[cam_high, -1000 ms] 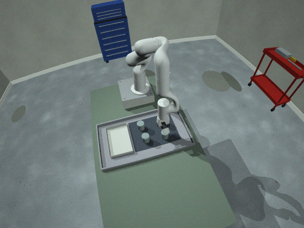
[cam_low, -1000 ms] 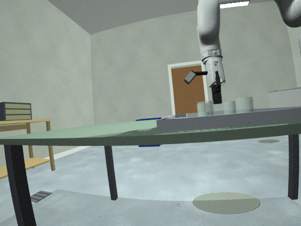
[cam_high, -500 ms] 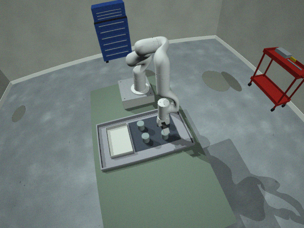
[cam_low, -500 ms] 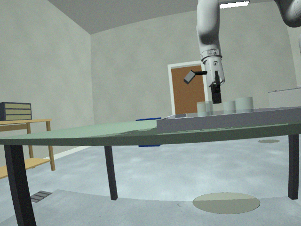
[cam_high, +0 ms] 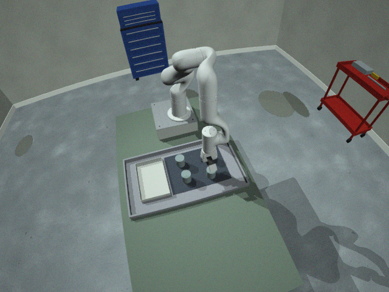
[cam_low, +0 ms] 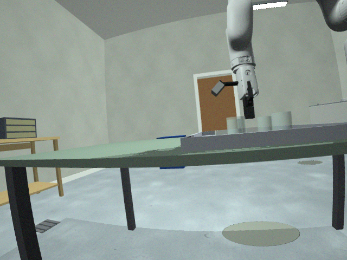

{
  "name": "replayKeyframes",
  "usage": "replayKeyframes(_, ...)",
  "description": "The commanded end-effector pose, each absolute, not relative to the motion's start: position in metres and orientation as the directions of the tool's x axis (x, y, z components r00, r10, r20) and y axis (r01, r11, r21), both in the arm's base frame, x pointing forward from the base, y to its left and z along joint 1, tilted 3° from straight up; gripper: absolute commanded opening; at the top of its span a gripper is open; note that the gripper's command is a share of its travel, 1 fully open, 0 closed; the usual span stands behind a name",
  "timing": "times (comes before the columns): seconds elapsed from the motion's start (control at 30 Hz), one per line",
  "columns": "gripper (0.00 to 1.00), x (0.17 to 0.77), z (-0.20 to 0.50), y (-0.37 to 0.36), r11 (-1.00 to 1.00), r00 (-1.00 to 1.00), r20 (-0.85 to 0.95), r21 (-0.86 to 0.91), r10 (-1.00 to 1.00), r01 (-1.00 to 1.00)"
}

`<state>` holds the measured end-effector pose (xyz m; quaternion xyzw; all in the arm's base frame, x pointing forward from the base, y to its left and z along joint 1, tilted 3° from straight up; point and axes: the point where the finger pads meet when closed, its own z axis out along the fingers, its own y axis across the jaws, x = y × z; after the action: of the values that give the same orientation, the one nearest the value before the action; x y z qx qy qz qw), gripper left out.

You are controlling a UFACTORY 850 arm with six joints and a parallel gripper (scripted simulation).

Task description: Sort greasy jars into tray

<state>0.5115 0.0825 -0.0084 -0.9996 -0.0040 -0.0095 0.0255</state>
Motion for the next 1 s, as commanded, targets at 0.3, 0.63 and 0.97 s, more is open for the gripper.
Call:
replayKeyframes(0.3,0.0,0.499,-0.012,0.083,-0.999,1.0,0.021,-0.051,0.007,0.008)
replayKeyframes(0.63,0.0,0.487,-0.015,0.083,-0.999,1.0,0.021,-0.051,0.007,0.008)
replayKeyframes(0.97,0.0,0.487,-0.015,0.083,-0.999,1.0,0.021,-0.051,0.007,0.008)
